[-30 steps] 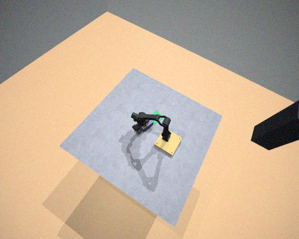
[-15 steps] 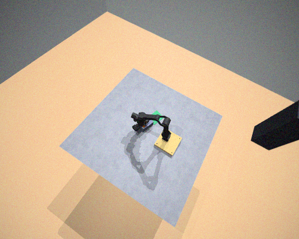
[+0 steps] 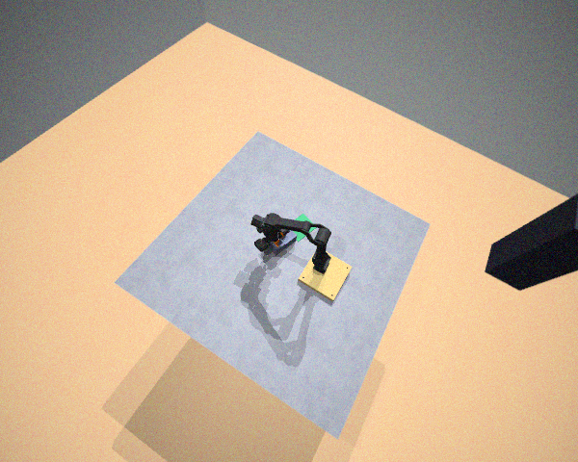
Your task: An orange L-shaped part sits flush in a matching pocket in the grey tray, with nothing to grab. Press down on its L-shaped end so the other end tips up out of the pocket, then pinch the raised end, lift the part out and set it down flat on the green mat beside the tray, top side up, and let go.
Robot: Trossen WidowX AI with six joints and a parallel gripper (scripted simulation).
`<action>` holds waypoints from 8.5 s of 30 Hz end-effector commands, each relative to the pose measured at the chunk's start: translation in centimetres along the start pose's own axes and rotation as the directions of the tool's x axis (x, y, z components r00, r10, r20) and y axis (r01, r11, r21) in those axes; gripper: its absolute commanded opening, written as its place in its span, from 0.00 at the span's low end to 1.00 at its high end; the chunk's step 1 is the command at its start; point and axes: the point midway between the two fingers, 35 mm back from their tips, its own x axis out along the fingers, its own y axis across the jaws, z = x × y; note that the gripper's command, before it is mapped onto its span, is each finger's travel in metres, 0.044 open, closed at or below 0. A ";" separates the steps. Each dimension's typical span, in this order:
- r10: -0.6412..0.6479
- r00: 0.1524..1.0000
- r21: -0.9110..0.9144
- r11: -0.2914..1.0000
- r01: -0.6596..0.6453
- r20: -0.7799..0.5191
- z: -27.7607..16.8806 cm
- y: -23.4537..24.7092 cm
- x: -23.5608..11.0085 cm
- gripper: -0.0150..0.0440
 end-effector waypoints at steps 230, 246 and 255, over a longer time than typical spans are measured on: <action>-0.016 1.000 -1.000 -0.002 0.022 0.022 -0.1 -21.7 -7.7 0.25; -0.020 1.000 -1.000 -0.002 0.021 0.021 -0.5 -25.2 -7.4 0.25; -0.020 1.000 -1.000 -0.002 0.022 0.022 -0.5 -25.2 -6.0 0.25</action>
